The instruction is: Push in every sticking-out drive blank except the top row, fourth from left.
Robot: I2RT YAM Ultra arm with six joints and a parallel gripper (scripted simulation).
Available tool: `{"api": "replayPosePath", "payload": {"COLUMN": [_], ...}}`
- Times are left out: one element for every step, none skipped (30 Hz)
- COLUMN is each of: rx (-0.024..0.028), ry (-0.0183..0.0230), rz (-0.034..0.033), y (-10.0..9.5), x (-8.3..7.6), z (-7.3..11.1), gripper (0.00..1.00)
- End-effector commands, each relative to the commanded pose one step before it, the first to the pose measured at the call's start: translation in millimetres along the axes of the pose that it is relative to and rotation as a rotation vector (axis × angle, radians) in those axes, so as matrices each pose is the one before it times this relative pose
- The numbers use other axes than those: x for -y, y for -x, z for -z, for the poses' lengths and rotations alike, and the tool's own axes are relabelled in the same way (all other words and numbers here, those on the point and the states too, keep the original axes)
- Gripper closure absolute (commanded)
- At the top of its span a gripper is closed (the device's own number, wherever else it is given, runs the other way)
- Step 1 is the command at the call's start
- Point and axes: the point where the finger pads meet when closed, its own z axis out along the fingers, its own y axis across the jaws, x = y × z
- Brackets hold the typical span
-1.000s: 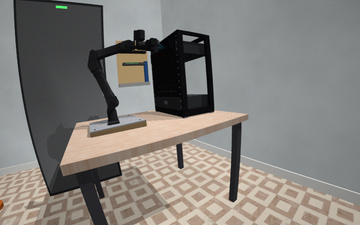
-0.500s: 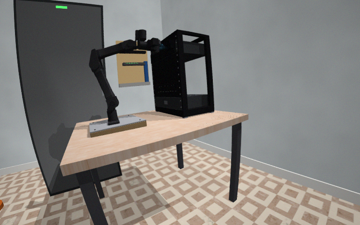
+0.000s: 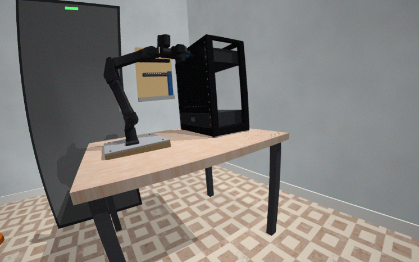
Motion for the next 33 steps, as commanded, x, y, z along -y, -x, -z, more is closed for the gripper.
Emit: {"api": "replayPosePath", "payload": {"rx": [0.00685, 0.0, 0.0, 0.0, 0.0, 0.0, 0.0, 0.0, 0.0, 0.0, 0.0, 0.0, 0.0, 0.0, 0.0, 0.0, 0.0, 0.0, 0.0, 0.0, 0.0, 0.0, 0.0, 0.0, 0.0, 0.0, 0.0, 0.0, 0.0, 0.0, 0.0, 0.00089, 0.00116], "ry": [0.06825, 0.00001, 0.00001, 0.0, 0.0, 0.0, 0.0, 0.0, 0.0, 0.0, 0.0, 0.0, 0.0, 0.0, 0.0, 0.0, 0.0, 0.0, 0.0, 0.0, 0.0, 0.0, 0.0, 0.0, 0.0, 0.0, 0.0, 0.0, 0.0, 0.0, 0.0, 0.0, 0.0], "rz": [0.0229, 0.0, 0.00002, 0.00004, 0.00003, 0.00002, 0.0, 0.0, 0.0, 0.0, 0.0, 0.0, 0.0, 0.0, 0.0, 0.0, 0.0, 0.0, 0.0, 0.0, 0.0, 0.0, 0.0, 0.0, 0.0, 0.0, 0.0, 0.0, 0.0, 0.00001, 0.00002, 0.00001, 0.00001], "y": [1.31, 0.26, 0.24, 0.17, 0.08, 0.01, 0.0, 0.0, 0.0, 0.0, 0.0, 0.0, 0.0, 0.0, 0.0, 0.0, 0.0, 0.0, 0.0, 0.0, 0.0, 0.0, 0.0, 0.0, 0.0, 0.0, 0.0, 0.0, 0.02, 0.09, 0.18, 0.64, 0.78], "x": [-22.88, -0.41, -0.37, -0.26, -0.12, -0.02, 0.0, 0.0, 0.0, 0.0, 0.0, 0.0, 0.0, 0.0, 0.0, 0.0, 0.0, 0.0, 0.0, 0.0, 0.0, 0.0, 0.0, 0.0, 0.0, 0.0, 0.0, 0.0, -0.03, -0.14, -0.29, -0.41, -0.45], "z": [-15.31, -2.09, -1.88, -1.34, -0.65, -0.12, 0.0, 0.0, 0.0, 0.0, 0.0, 0.0, 0.0, 0.0, 0.0, 0.0, 0.0, 0.0, 0.0, 0.0, 0.0, 0.0, 0.0, 0.0, 0.0, 0.0, 0.0, 0.0, -0.04, -0.2, -0.41, -0.51, -0.55], "gripper": [1.0, 1.0, 1.0, 1.0, 1.0, 1.0, 1.0, 1.0, 1.0, 1.0, 1.0, 1.0, 1.0, 1.0, 1.0, 1.0, 1.0, 1.0, 1.0, 1.0, 1.0, 1.0, 1.0, 1.0, 1.0, 1.0, 1.0, 1.0, 1.0, 1.0, 1.0, 1.0, 1.0]}}
